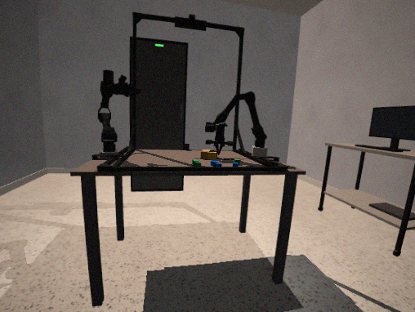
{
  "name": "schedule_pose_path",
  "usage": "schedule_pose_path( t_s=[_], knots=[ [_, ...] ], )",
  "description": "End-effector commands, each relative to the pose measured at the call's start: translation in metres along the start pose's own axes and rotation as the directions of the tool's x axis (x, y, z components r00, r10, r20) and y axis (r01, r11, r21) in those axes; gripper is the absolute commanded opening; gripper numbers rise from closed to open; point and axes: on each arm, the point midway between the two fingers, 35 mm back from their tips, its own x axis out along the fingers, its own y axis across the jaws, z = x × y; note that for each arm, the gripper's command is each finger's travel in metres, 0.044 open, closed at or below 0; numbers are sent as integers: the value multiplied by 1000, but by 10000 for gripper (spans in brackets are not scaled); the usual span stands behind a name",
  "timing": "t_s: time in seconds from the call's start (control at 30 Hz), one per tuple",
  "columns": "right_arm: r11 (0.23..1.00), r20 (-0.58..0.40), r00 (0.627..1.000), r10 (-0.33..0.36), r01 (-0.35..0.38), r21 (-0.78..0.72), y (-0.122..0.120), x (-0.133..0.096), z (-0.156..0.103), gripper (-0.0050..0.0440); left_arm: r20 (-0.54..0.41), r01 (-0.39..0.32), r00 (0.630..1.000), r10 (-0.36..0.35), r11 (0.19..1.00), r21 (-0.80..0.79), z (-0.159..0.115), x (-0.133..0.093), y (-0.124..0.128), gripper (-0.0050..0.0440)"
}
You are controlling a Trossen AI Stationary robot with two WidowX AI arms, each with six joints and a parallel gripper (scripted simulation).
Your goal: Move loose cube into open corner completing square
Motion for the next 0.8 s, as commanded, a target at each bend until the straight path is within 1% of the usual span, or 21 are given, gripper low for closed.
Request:
schedule_pose_path(
  t_s=[0.0, 0.17, 0.47, 0.6, 0.63, 0.7, 0.77],
  knots=[
    [1000, 0, 1000, 3, -3, 5, 0, 0, 0, 400, 3, 6, 1000, -6, 1000, -2, 1, 2, -1, 0],
    [1000, 0, 1000, 3, -3, 5, 0, 0, 0, 400, 3, 5, 1000, -5, 1000, -1, 0, 1, -10, 0],
    [1000, 0, 1000, 3, -3, 5, 0, 0, 0, 400, 0, 0, 1000, 0, 1000, 0, 0, 0, -46, 0],
    [1000, 0, 1000, 3, -3, 5, 0, 0, 0, 400, 0, 0, 1000, 0, 1000, 0, 0, 0, -49, 0],
    [1000, 0, 1000, 3, -3, 5, 0, 0, 0, 400, 0, 0, 1000, 0, 1000, 0, 0, -3, -49, 0],
    [1000, 0, 1000, 3, -3, 5, 0, 0, 0, 400, 0, 1, 1000, -1, 1000, 0, 0, -15, -47, 0],
    [1000, 0, 1000, 3, -3, 5, 0, 0, 0, 400, 1, 3, 1000, -3, 1000, -1, -1, -35, -45, 0]
  ],
)
